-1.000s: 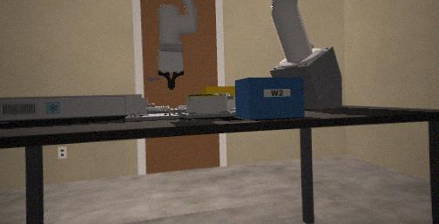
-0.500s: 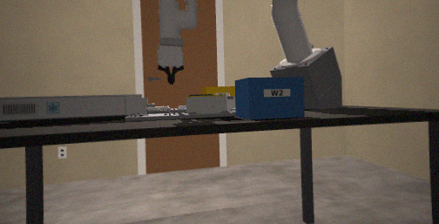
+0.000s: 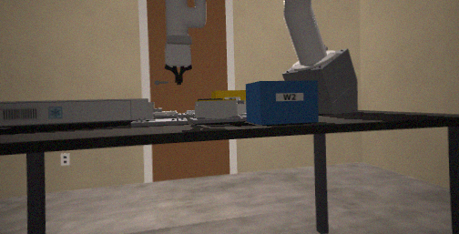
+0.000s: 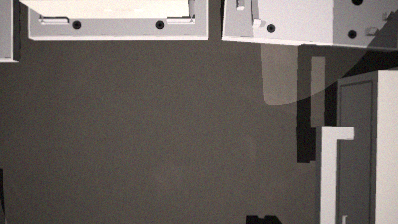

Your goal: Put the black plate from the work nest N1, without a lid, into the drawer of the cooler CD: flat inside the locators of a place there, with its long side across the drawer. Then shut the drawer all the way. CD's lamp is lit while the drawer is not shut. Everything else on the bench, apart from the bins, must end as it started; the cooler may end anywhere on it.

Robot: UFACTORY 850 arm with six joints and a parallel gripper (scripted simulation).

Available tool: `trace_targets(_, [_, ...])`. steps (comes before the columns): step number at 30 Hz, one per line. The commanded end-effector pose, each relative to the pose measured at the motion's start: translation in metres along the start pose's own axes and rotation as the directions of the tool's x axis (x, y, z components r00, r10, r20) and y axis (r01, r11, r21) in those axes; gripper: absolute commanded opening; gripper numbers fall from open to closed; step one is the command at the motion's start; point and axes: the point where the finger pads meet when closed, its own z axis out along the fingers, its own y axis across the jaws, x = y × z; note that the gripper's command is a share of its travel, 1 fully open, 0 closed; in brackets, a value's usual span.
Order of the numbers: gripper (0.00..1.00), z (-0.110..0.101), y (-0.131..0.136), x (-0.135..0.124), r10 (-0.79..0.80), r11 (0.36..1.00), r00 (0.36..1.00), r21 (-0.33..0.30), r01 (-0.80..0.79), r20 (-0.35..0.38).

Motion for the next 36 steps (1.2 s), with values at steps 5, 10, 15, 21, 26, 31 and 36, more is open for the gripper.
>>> trace_targets(5, [1.0, -0.015, -0.02, 0.001, 0.166, 0.986, 0.986, 0.001, -0.166, 0.0])
trace_targets(10, [1.0, -0.026, -0.036, 0.001, 0.295, 0.955, 0.955, 0.001, -0.295, 0.0])
trace_targets(15, [1.0, -0.037, -0.053, 0.002, 0.42, 0.908, 0.908, 0.001, -0.42, 0.0])
trace_targets(21, [1.0, -0.054, -0.078, 0.003, 0.592, 0.806, 0.806, 0.001, -0.592, 0.001])
trace_targets(26, [1.0, -0.068, -0.098, 0.003, 0.717, 0.697, 0.697, 0.001, -0.717, 0.001])
trace_targets(31, [1.0, -0.077, -0.111, 0.004, 0.783, 0.622, 0.622, 0.001, -0.783, 0.001])
trace_targets(36, [1.0, -0.091, -0.131, 0.004, 0.876, 0.483, 0.483, 0.0, -0.876, 0.001])
